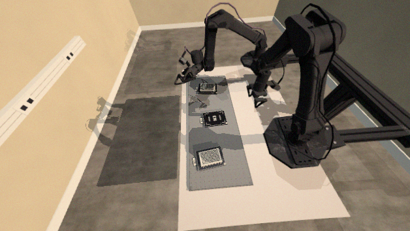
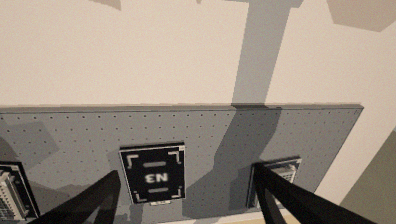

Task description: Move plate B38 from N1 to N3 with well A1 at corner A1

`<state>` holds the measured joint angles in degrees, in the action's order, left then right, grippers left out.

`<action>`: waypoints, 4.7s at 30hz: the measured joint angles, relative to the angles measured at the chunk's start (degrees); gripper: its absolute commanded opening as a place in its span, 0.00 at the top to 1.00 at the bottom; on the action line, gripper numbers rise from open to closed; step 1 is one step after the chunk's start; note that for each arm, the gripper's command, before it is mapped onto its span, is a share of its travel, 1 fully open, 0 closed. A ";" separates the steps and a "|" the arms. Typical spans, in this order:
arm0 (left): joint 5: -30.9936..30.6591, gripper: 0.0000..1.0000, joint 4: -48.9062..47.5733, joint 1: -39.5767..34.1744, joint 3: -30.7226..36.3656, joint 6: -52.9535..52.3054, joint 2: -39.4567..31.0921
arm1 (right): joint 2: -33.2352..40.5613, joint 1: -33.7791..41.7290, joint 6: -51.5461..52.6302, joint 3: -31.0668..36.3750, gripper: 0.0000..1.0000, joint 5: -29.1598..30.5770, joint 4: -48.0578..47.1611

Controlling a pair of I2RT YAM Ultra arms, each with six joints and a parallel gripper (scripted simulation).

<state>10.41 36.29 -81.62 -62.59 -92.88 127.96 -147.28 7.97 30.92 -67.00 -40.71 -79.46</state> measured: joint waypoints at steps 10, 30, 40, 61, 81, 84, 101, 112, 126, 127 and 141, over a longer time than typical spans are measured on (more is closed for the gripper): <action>0.00 0.00 0.00 0.00 0.00 0.00 0.00 | 0.00 0.00 0.00 0.00 0.00 0.00 0.00; -2.29 0.00 -8.04 7.19 2.21 -0.44 1.68 | -0.17 0.63 10.78 5.38 0.00 12.35 2.40; -6.21 0.00 -19.04 16.96 5.33 -1.36 3.63 | -0.59 2.60 24.26 10.75 0.00 27.76 5.84; -18.01 0.00 -53.02 50.82 16.35 -4.31 9.90 | -1.18 7.15 54.05 24.22 0.00 62.42 13.97; -32.54 0.00 -93.70 92.21 30.34 -7.91 18.32 | -2.14 9.86 72.54 31.39 0.00 82.42 20.65; -34.10 0.00 -97.90 96.10 31.69 -8.11 19.61 | -2.14 9.88 72.96 31.39 0.00 82.66 20.83; -36.46 0.00 -104.74 99.60 32.89 -8.20 21.86 | -2.14 9.88 73.42 31.39 0.00 82.88 21.05; -36.57 0.00 -104.85 99.60 32.89 -7.23 21.86 | -2.16 10.43 69.96 31.39 0.00 81.85 21.16; -30.86 0.00 -96.67 97.44 28.98 8.04 21.07 | 0.04 20.35 46.73 31.41 0.00 73.57 19.71; -30.21 0.00 -95.78 97.09 28.37 9.68 20.68 | 0.33 21.27 44.85 31.41 0.00 72.87 19.50; -21.46 0.00 -80.89 92.13 20.31 33.66 17.70 | 3.15 29.68 20.04 32.61 0.00 63.54 16.76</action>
<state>-11.05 -44.60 10.50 -42.28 -59.22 145.67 -144.14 37.65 50.96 -34.39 22.83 -62.70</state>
